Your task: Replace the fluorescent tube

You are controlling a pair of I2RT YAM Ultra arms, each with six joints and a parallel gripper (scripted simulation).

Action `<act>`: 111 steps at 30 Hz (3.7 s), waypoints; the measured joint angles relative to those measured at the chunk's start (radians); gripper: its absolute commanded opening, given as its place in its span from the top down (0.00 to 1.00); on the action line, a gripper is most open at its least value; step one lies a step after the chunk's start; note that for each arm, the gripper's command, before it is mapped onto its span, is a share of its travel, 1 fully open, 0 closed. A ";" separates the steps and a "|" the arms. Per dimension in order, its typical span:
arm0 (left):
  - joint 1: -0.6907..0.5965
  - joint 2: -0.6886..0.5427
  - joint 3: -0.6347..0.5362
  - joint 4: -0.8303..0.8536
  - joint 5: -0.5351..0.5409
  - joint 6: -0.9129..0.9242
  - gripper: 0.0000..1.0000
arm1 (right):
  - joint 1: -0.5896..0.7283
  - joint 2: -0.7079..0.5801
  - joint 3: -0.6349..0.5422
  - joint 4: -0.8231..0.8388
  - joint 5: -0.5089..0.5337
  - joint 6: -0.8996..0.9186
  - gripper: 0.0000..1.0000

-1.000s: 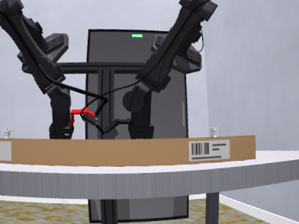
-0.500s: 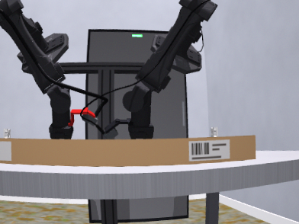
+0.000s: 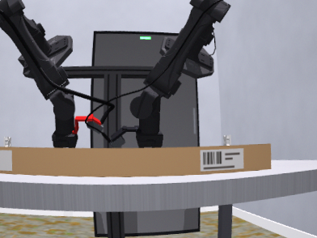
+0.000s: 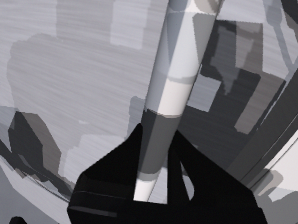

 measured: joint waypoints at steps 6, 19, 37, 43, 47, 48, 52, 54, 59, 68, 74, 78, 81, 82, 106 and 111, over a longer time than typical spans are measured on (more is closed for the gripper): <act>0.000 -0.004 -0.004 -0.001 0.002 -0.002 0.89 | 0.001 -0.006 -0.006 -0.001 -0.003 0.002 0.89; -0.013 -0.032 -0.029 -0.008 -0.006 -0.016 0.89 | 0.016 -0.035 -0.029 -0.011 0.006 0.016 0.89; -0.037 -0.079 -0.069 -0.035 -0.015 -0.044 0.89 | 0.039 -0.079 -0.069 -0.037 0.017 0.043 0.89; -0.038 -0.080 -0.070 -0.035 -0.016 -0.044 0.89 | 0.039 -0.079 -0.070 -0.037 0.016 0.043 0.89; -0.039 -0.081 -0.077 -0.025 -0.020 -0.042 0.89 | 0.041 -0.079 -0.076 -0.024 0.019 0.041 0.89; -0.040 -0.081 -0.079 -0.021 -0.021 -0.042 0.89 | 0.041 -0.079 -0.078 -0.019 0.019 0.040 0.89; -0.041 -0.081 -0.087 -0.001 -0.025 -0.037 0.89 | 0.041 -0.079 -0.087 0.001 0.021 0.034 0.89; -0.042 -0.081 -0.090 0.000 -0.025 -0.037 0.89 | 0.041 -0.079 -0.090 0.002 0.021 0.034 0.89; -0.044 -0.081 -0.109 0.043 -0.035 -0.028 0.89 | 0.043 -0.079 -0.111 0.050 0.027 0.021 0.89; -0.052 -0.077 -0.164 0.156 -0.053 -0.005 0.89 | 0.047 -0.079 -0.170 0.169 0.035 -0.013 0.89; -0.055 -0.073 -0.185 0.203 -0.062 0.006 0.89 | 0.048 -0.071 -0.192 0.224 0.038 -0.026 0.89; -0.059 -0.068 -0.208 0.266 -0.074 0.022 0.89 | 0.048 -0.066 -0.214 0.290 0.042 -0.047 0.89; -0.061 -0.063 -0.227 0.311 -0.081 0.032 0.89 | 0.050 -0.060 -0.234 0.338 0.043 -0.061 0.89; -0.063 -0.061 -0.233 0.325 -0.083 0.036 0.89 | 0.050 -0.058 -0.240 0.354 0.044 -0.066 0.89; -0.076 -0.002 -0.327 0.614 -0.121 0.114 0.89 | 0.050 0.016 -0.335 0.669 0.048 -0.154 0.89; -0.076 -0.004 -0.328 0.632 -0.125 0.122 0.89 | 0.050 0.017 -0.335 0.690 0.049 -0.162 0.89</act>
